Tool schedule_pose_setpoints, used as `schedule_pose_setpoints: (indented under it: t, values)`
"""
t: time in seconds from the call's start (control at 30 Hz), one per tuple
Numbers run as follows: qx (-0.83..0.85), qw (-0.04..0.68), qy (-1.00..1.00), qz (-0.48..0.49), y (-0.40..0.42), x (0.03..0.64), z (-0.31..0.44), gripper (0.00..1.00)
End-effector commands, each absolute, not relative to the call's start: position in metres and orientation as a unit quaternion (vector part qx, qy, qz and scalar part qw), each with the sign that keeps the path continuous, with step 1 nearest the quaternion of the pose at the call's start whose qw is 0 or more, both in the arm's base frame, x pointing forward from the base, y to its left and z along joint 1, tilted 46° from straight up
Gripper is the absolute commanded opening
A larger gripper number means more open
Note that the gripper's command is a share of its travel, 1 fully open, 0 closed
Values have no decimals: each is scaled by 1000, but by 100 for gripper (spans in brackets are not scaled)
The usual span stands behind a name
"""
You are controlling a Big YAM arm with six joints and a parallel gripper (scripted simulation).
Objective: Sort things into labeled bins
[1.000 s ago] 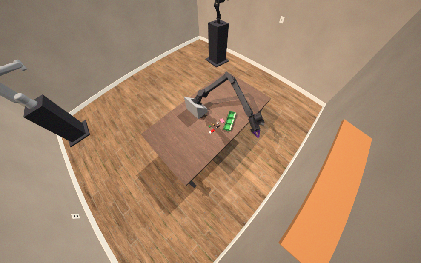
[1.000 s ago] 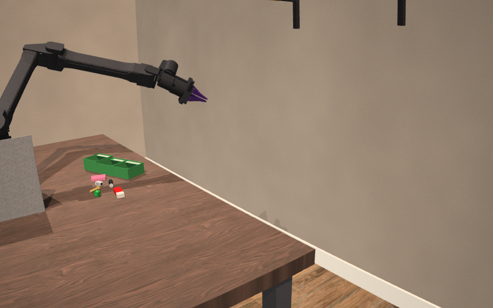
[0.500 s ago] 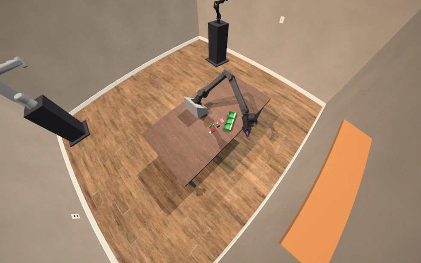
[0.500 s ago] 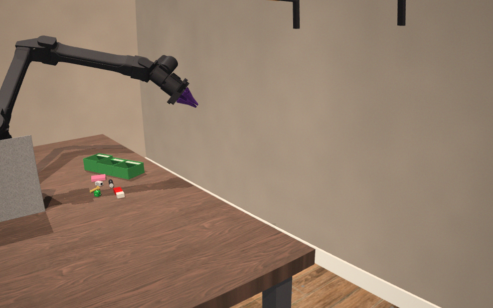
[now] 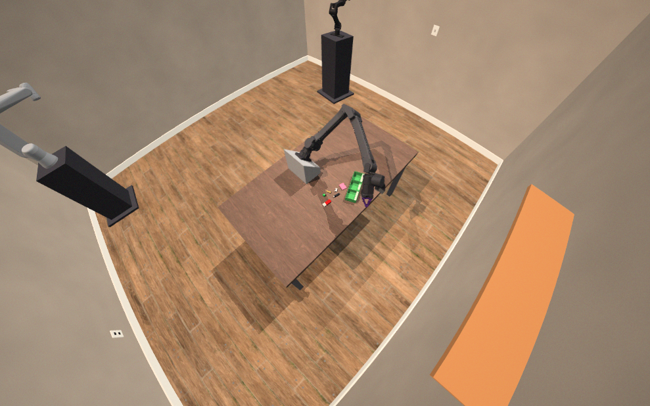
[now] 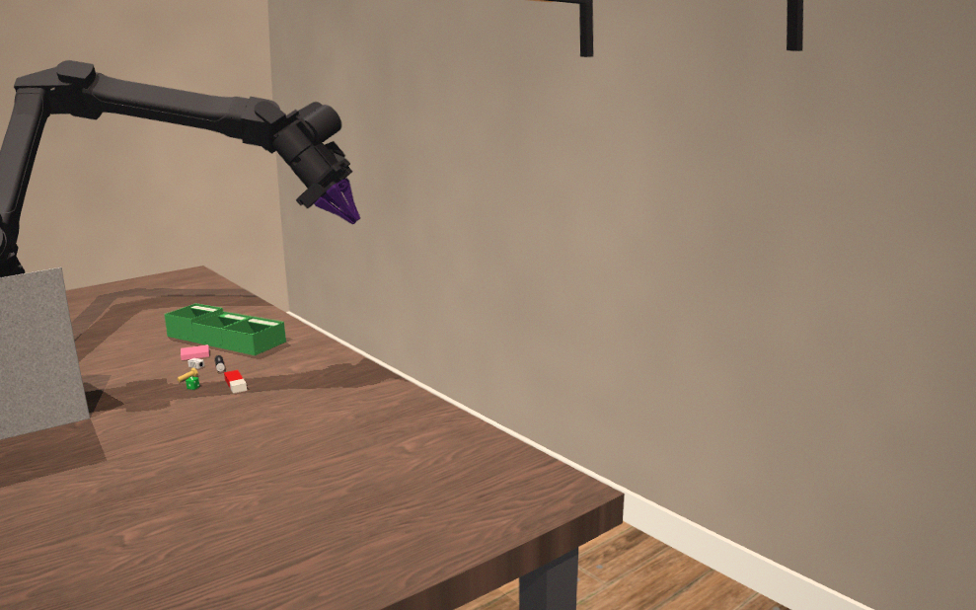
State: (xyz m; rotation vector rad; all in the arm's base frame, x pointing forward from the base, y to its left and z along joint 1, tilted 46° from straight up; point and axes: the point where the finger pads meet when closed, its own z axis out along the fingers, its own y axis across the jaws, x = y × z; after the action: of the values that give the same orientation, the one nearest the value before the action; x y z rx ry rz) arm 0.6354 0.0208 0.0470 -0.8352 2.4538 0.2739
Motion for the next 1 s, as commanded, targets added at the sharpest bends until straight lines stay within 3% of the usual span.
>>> schedule_pose_setpoints:
  t: [0.0, 0.17, 0.57, 0.67, 0.8, 0.93, 0.97]
  values:
    - [-286, 252, 918, 108, -14, 619, 61, 8]
    - [-271, 229, 925, 134, -23, 613, 62, 8]
    - [-225, 143, 940, 211, -33, 509, 44, 8]
    - [-215, 135, 941, 224, -38, 518, 44, 8]
    - [-199, 109, 942, 247, -35, 467, 43, 8]
    - [-180, 100, 941, 269, -40, 465, 58, 8]
    - [-171, 77, 941, 283, -34, 436, 46, 8]
